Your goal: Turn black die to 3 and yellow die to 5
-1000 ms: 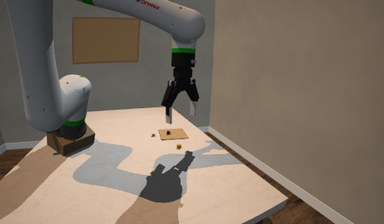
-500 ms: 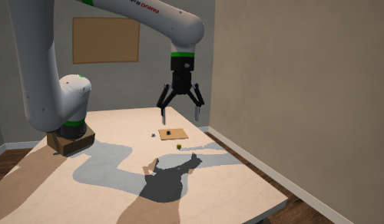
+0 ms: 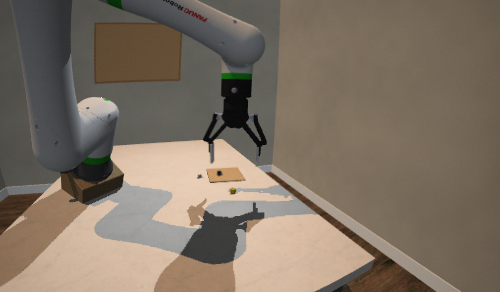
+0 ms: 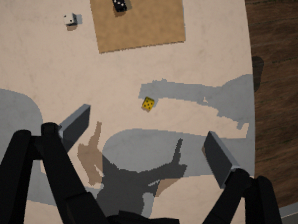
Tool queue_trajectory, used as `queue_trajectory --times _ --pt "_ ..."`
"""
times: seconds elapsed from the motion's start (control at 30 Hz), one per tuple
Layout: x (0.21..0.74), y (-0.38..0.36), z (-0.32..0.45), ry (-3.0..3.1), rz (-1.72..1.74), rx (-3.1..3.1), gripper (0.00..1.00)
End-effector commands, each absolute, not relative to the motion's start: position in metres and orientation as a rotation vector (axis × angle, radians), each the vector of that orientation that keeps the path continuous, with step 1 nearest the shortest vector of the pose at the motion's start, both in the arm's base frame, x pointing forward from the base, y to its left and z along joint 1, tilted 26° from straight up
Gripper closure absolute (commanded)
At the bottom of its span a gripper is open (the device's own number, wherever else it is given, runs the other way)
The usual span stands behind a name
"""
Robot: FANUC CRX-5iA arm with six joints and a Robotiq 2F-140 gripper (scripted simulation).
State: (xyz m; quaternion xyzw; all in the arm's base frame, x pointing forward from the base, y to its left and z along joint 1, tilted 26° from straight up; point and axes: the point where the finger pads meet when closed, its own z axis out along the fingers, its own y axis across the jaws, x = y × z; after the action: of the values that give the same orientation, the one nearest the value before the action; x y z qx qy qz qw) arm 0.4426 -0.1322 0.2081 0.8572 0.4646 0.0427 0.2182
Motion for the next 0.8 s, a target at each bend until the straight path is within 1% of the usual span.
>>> queue_trajectory --times 0.0,0.3,0.33,0.77 --pt "0.4430 -0.1335 0.2032 1.076 0.150 2.471 0.00" --pt "0.4431 -0.1342 0.1998 0.942 0.181 2.530 0.00" --pt "0.4431 -0.1342 0.1998 0.942 0.181 2.530 0.81" --pt "0.4431 -0.1342 0.1998 0.942 0.181 2.530 0.81"
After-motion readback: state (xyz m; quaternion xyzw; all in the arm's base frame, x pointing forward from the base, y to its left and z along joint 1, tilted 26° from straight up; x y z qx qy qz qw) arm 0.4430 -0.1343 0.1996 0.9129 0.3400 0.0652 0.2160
